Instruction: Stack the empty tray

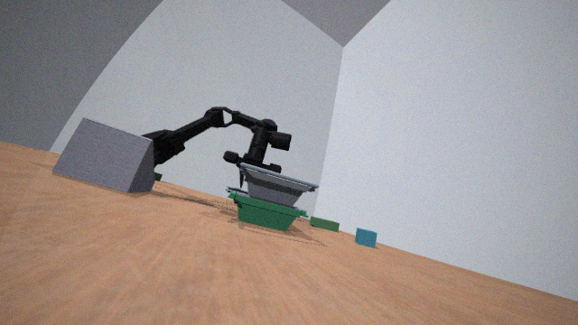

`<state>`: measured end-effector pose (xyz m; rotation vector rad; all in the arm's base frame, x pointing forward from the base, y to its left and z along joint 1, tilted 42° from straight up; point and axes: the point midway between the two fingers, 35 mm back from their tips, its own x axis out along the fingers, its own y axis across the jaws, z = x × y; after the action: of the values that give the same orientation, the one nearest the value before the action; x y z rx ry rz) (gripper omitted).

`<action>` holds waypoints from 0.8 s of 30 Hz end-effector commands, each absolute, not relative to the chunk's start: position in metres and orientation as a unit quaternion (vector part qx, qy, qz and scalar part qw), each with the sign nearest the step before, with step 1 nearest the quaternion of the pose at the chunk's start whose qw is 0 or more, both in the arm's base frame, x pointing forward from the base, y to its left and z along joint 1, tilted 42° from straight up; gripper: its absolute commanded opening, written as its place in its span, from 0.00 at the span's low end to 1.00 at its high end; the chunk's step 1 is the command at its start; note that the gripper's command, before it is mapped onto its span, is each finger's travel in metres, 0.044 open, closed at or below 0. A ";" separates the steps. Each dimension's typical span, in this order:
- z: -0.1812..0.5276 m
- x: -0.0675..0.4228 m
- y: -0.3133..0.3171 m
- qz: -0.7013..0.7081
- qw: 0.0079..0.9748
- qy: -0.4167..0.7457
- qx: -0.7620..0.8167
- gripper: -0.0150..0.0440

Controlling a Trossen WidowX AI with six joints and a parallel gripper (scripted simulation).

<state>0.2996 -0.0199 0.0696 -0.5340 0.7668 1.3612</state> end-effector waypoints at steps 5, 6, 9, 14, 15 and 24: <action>0.068 0.298 -0.018 0.608 0.676 0.346 -0.233 0.68; 0.068 0.298 -0.018 0.608 0.676 0.346 -0.233 0.70; 0.068 0.298 -0.018 0.608 0.676 0.346 -0.233 0.78; 0.068 0.298 -0.018 0.608 0.676 0.346 -0.233 0.90; 0.068 0.298 -0.018 0.608 0.676 0.346 -0.233 0.93; 0.068 0.298 -0.018 0.608 0.676 0.343 -0.235 1.00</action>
<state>0.2981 -0.0181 0.0680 -0.5284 0.7706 1.3681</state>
